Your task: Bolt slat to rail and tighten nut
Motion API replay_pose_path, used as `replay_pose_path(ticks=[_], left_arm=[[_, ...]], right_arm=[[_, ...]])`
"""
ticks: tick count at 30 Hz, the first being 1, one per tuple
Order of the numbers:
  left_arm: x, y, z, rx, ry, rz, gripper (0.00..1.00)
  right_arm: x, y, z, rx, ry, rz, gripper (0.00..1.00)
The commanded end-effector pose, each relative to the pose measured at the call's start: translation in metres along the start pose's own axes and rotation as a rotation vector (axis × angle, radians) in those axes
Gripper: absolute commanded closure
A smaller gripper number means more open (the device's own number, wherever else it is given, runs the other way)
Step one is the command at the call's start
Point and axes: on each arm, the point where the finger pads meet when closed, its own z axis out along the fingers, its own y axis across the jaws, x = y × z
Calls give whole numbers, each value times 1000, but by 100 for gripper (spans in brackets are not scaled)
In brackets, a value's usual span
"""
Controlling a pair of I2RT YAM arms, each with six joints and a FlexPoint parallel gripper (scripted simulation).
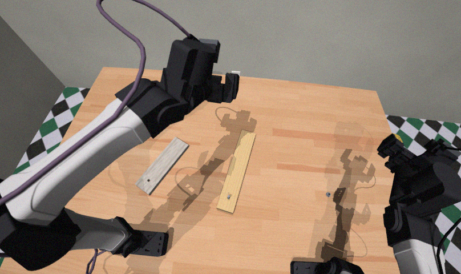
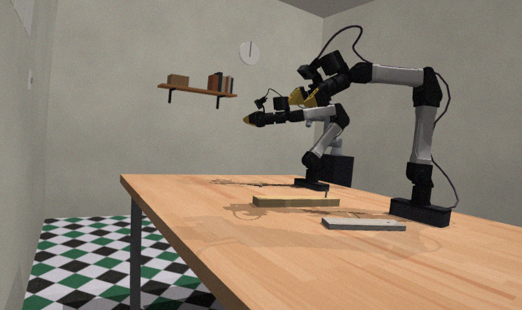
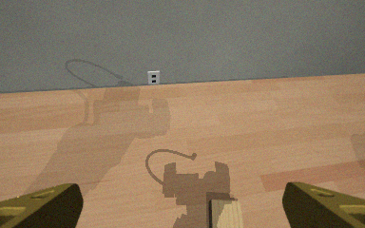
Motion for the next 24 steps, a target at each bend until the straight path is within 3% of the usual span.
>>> replay_pose_path(ticks=[1,10,24], left_arm=[[-24,19,-11,31,-98,-8,0],[-43,70,-28,-7,-200,-22,0],[-64,161,-78,-116,-409,4,0]], right_arm=[[-21,24,0,-89,-26,-17,0],[-42,59,-9,-213,-55,-35,0],[-83,124,-37,-456,-117,-67,0]])
